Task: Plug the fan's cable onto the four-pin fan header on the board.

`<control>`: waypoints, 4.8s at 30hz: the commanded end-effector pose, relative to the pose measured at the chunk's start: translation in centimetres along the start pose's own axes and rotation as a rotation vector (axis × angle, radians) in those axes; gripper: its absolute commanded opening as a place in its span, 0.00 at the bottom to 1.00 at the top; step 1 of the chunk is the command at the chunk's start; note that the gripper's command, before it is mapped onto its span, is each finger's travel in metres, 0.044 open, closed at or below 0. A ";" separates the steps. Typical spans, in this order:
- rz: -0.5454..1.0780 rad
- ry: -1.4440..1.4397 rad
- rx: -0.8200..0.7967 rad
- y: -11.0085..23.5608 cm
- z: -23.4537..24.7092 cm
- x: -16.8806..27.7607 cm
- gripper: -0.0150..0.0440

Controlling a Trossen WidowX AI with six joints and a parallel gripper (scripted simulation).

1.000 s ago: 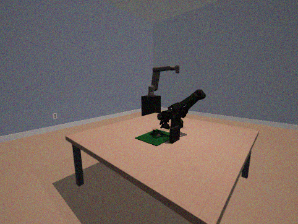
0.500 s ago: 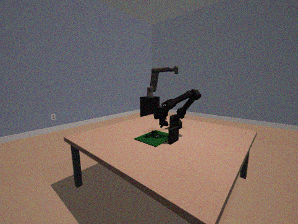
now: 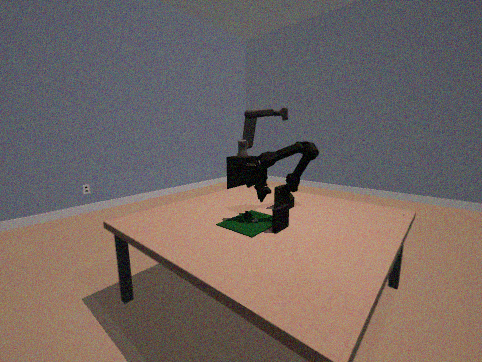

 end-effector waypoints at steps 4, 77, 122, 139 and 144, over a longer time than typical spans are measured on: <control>0.017 0.000 -0.033 0.5 -0.1 -0.3 0.60; -0.030 1.407 -0.096 -8.3 0.8 -7.8 1.00; -0.047 1.735 -0.091 -3.8 1.2 -7.4 0.25; -0.079 2.321 -0.082 -3.6 2.7 -6.1 0.25; -0.090 2.494 -0.079 -3.6 3.1 -5.7 0.25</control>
Point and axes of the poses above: the point midway between the two fingers, 35 mm back from their tips, its own y axis back along the fingers, its own z axis across the jaws, x = y × z, the point moved 9 cm from there along y, back along the fingers, and after that the axes turned 12 degrees about -y, right-handed, at the moved point
